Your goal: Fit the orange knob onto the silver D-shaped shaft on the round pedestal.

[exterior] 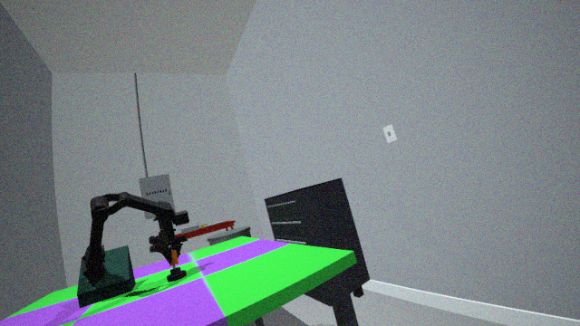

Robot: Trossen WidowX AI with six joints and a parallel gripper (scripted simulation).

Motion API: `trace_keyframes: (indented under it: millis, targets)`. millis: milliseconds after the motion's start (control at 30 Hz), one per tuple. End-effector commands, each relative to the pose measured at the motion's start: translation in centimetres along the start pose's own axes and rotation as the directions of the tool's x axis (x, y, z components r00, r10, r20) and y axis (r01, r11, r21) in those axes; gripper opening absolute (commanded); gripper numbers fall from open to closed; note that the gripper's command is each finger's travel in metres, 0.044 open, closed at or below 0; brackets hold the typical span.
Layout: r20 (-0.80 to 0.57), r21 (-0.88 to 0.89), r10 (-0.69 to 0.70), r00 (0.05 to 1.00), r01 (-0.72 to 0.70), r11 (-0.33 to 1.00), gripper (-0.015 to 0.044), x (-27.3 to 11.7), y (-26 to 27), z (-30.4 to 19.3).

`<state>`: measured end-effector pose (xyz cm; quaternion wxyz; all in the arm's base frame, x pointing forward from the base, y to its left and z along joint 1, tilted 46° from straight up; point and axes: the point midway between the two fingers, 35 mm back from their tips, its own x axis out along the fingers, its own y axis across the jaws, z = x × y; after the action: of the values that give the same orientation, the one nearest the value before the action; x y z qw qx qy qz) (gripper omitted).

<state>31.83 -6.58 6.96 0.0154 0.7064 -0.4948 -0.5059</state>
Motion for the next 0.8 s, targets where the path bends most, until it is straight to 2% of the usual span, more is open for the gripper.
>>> trace_keyframes:
  millis: [0, 767]
  targets:
    - [-0.003, -0.001, -0.001, 1.0, 0.001, 1.0, 0.0, -0.04, -0.32, -0.19]
    - [-0.002, -0.002, -0.001, 1.0, 0.001, 1.0, 0.0, -0.08, 0.22, 0.16]
